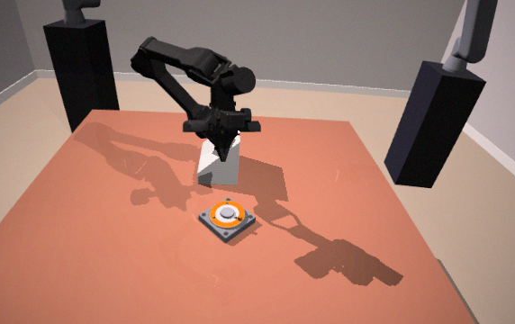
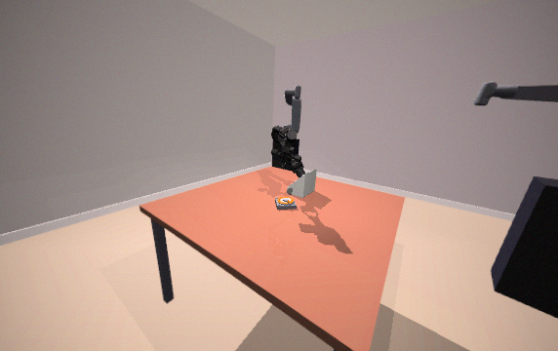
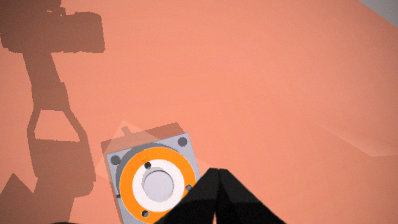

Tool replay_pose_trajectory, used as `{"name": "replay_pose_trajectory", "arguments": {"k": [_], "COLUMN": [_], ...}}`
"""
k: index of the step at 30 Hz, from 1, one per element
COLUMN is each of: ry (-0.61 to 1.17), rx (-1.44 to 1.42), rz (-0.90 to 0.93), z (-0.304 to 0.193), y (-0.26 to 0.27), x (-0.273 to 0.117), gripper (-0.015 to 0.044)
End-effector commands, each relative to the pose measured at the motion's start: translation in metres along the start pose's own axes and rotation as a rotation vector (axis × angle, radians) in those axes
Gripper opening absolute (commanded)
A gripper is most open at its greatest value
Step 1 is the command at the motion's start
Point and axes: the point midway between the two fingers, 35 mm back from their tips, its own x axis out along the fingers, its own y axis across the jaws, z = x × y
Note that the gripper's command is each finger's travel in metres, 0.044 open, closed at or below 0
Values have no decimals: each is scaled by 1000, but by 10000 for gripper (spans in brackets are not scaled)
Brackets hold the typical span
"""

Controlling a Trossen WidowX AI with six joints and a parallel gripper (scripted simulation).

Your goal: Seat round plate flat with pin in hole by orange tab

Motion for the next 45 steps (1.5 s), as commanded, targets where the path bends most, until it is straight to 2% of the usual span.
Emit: {"name": "replay_pose_trajectory", "arguments": {"k": [1, 11, 20, 29, 45], "ry": [180, 528, 535, 536, 536], "rx": [138, 387, 392, 391, 391], "rz": [32, 49, 49, 47, 48], "z": [-3, -37, -39, -62, -69], "y": [14, 49, 53, 62, 80], "x": [52, 148, 150, 189, 184], "gripper": [0, 0, 0, 0, 0]}}
